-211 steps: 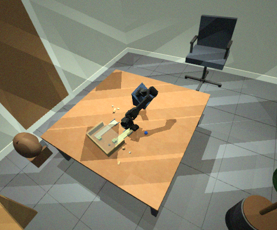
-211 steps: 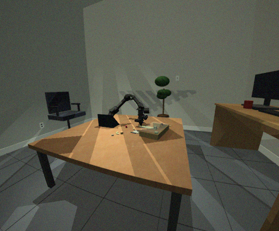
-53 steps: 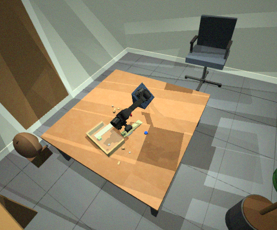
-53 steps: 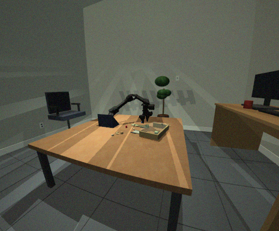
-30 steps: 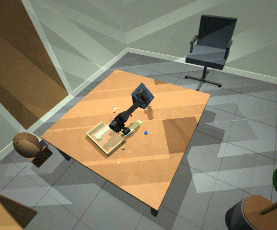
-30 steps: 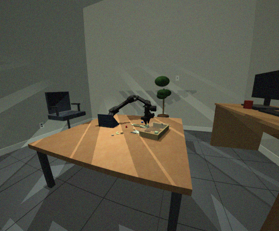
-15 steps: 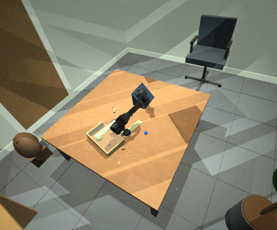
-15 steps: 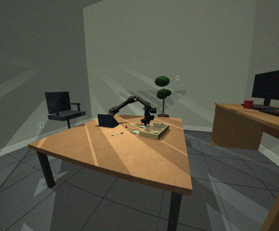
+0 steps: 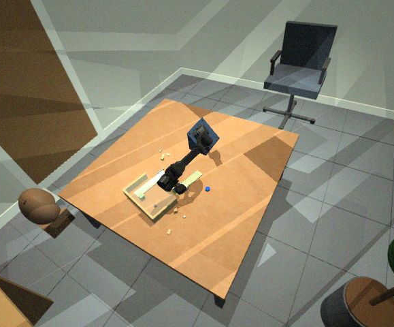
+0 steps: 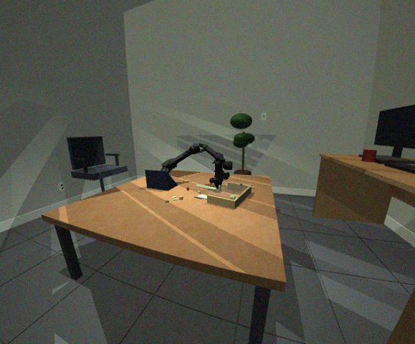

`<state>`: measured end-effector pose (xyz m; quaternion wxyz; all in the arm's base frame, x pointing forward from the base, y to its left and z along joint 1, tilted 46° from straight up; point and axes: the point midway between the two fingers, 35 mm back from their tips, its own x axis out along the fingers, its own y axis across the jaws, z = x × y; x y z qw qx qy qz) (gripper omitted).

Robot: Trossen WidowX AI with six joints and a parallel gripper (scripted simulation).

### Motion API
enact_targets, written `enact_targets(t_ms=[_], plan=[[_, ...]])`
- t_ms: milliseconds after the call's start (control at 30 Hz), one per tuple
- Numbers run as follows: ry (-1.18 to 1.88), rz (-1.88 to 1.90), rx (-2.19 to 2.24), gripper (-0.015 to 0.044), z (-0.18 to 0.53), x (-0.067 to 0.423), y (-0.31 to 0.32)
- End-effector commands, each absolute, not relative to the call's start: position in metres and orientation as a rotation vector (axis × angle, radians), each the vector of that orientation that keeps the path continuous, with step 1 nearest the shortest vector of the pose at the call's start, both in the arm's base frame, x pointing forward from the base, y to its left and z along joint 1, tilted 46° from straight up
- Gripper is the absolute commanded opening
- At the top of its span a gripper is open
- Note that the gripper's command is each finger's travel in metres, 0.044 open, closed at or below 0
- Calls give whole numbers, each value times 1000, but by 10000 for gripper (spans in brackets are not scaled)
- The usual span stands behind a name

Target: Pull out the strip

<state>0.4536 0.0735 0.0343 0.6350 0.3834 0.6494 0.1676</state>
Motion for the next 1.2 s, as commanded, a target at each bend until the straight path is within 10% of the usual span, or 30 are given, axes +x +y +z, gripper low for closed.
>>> enact_targets(t_ms=[0, 133, 1167], plan=[[1484, 383, 876, 98, 35, 454, 73], [1484, 383, 876, 0, 35, 451, 72], [1492, 380, 882, 0, 44, 351, 36]])
